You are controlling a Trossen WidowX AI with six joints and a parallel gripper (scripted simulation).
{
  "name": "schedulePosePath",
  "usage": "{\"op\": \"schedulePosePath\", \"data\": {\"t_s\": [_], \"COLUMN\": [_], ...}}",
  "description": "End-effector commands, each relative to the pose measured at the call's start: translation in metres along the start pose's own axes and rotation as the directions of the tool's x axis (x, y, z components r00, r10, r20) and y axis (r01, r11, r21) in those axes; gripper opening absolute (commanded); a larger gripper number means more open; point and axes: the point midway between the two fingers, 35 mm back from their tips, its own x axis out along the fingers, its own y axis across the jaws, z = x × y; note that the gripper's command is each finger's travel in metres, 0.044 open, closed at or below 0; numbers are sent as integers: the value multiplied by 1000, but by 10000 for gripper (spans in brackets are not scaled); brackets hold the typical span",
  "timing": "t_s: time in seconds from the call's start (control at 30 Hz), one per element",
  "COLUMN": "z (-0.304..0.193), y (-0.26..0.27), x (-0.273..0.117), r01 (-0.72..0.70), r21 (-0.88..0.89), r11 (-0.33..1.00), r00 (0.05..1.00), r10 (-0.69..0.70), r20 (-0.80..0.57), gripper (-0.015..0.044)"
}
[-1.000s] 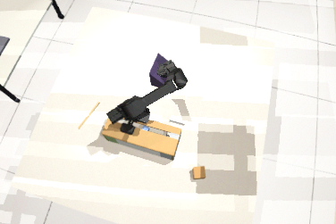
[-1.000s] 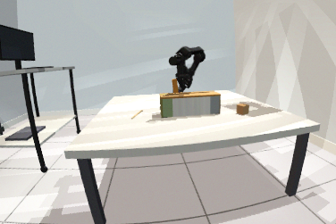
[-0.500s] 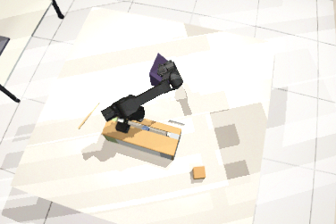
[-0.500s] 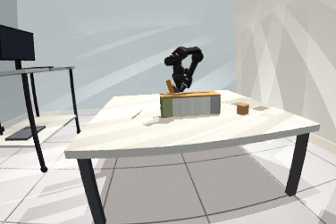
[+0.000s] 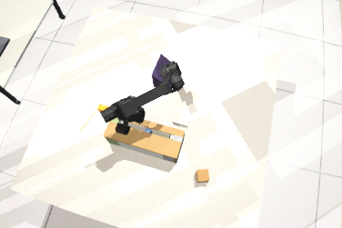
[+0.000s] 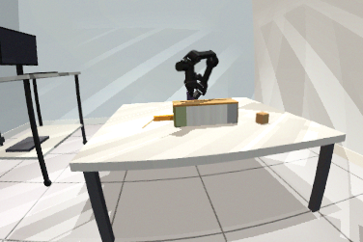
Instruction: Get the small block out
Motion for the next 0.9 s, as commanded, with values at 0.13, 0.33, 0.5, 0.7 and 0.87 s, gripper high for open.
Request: {"op": "schedulePosePath", "data": {"t_s": [0.13, 0.33, 0.5, 0.7, 0.87], "z": [18, 47, 47, 46, 46], "y": [14, 37, 37, 36, 35], "x": [0, 1, 3, 13, 21], "r01": [-3, 2, 3, 3, 3], "r21": [-1, 1, 1, 2, 2], "r11": [1000, 1000, 1000, 1000, 1000], "r00": [997, 982, 982, 982, 982], "r10": [3, -3, -3, -3, -3], "r20": [72, 189, 189, 188, 188], "gripper": [400, 400, 400, 400, 400]}}
